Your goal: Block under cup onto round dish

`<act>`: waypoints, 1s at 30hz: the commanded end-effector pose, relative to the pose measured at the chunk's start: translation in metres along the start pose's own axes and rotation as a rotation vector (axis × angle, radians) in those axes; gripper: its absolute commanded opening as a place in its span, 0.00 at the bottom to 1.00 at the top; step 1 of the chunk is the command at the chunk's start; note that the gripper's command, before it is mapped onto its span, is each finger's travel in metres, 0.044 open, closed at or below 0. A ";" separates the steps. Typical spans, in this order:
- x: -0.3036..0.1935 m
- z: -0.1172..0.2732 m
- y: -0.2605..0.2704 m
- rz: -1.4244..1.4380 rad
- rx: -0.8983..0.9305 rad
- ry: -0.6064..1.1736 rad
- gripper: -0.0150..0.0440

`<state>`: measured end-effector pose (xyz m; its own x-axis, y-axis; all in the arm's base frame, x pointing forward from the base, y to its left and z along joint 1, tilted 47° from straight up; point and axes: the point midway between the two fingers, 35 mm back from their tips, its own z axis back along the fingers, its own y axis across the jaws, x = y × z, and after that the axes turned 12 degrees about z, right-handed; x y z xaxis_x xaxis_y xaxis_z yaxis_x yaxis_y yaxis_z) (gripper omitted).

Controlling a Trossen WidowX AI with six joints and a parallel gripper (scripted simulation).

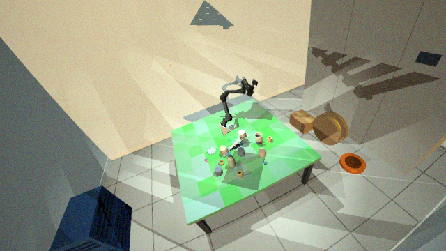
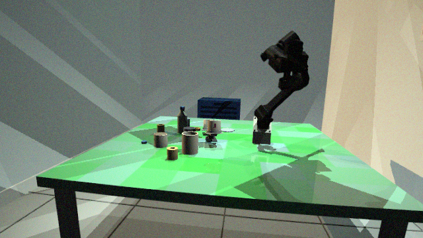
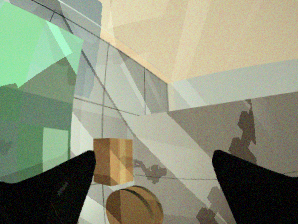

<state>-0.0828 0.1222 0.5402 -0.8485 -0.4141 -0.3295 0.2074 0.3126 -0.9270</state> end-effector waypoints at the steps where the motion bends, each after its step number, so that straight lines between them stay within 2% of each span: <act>1: -0.001 0.000 0.000 0.000 -0.002 0.003 0.98; 2: -0.005 0.000 0.001 -0.001 -0.008 0.013 1.00; 10: -0.067 0.004 0.024 -0.083 -0.007 0.180 1.00; 20: -0.141 0.030 0.062 -0.245 0.019 0.417 1.00; 30: -0.176 0.057 0.082 -0.331 -0.001 0.589 1.00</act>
<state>0.0867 0.1701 0.5217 -0.9979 0.0009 0.0654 -0.0629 0.2589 -0.9638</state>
